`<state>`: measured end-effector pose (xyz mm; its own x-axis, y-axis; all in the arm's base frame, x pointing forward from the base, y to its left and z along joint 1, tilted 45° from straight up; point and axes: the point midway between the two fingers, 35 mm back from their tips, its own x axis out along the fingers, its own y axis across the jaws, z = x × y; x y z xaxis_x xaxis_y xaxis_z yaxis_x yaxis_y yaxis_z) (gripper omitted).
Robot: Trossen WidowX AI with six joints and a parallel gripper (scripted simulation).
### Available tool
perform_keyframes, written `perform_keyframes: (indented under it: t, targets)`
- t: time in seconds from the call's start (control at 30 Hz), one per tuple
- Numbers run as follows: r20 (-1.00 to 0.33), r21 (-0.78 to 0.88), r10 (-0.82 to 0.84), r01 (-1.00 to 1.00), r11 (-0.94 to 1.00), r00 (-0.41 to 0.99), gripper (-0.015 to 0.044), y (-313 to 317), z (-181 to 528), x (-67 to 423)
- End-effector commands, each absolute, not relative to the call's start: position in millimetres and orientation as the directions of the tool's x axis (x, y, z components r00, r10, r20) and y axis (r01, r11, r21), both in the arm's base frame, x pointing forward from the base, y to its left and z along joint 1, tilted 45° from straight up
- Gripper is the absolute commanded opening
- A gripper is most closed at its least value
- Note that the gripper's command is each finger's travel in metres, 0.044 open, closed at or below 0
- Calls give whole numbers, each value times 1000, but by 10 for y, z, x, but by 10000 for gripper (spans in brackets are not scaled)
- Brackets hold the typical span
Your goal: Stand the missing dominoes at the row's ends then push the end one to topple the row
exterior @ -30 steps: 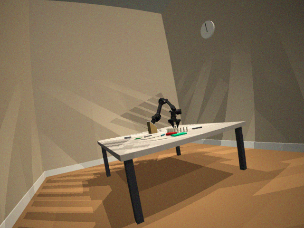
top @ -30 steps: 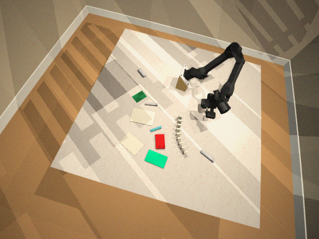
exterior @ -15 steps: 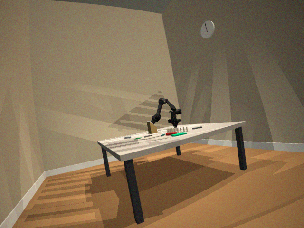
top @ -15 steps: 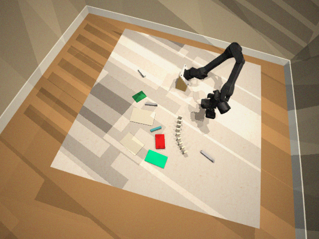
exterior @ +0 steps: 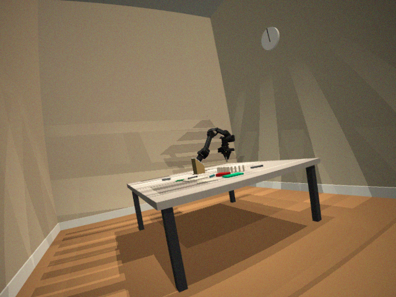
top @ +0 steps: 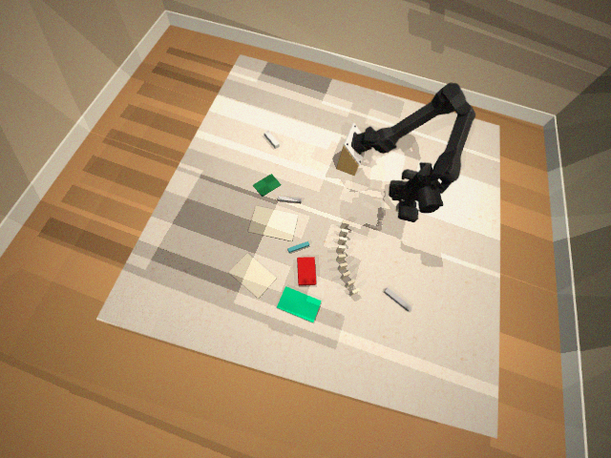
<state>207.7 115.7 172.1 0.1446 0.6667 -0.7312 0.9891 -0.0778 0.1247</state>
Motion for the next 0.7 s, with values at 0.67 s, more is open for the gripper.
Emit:
perform_keyframes:
  t: [0.67]
  targets:
    - [-724, 529, 671, 752, 392, 160, 107, 210, 1801, 2369]
